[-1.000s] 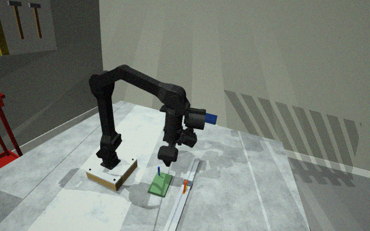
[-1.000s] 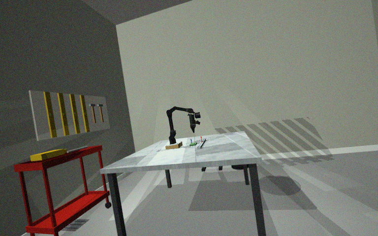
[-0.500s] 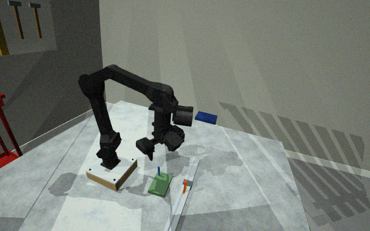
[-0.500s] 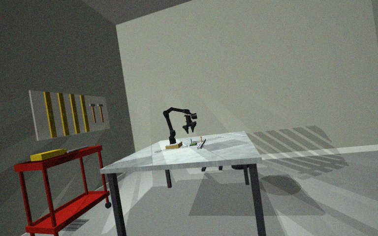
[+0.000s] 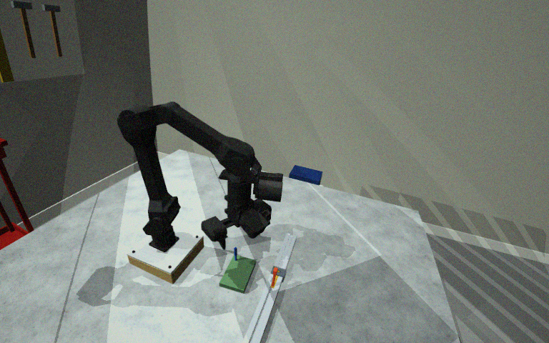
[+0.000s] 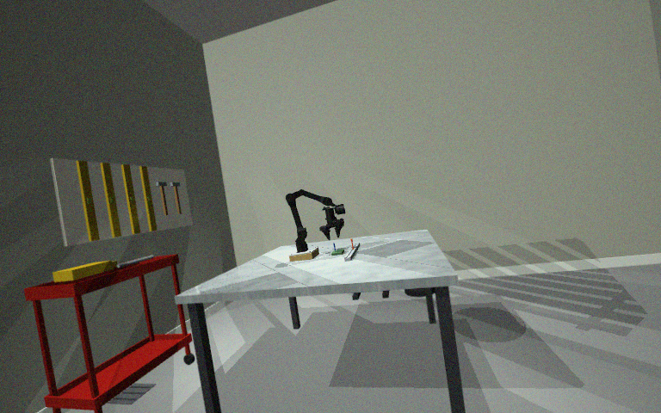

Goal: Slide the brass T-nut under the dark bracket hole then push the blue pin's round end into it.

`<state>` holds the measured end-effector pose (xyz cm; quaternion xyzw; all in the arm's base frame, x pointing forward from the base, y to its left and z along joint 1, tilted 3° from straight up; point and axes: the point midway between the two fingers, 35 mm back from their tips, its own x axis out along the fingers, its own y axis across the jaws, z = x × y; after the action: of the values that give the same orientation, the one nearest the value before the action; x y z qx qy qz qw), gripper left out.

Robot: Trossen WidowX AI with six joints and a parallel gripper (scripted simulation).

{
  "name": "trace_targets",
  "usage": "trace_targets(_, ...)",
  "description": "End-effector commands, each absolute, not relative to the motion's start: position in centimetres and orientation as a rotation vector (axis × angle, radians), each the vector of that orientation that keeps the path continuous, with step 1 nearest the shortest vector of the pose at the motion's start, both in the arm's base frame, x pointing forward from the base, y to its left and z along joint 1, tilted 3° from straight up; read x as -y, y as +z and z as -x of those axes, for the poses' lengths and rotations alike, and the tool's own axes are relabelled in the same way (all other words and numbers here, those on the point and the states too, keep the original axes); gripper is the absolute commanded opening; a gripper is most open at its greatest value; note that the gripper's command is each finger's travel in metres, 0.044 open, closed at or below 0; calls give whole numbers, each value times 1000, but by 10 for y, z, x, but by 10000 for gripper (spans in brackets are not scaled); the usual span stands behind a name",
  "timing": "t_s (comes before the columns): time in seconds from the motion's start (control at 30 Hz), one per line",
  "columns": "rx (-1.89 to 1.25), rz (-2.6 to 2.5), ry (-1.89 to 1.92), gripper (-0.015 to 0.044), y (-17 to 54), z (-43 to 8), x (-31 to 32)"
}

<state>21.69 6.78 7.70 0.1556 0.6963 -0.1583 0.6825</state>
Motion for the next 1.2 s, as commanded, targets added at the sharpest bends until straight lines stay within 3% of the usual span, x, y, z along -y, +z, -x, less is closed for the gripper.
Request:
trace_targets(0.0, -1572, -351, -363, 440, 57, -212, -67)
trace_targets(1.17, -1572, -351, -364, 440, 7, -210, -67)
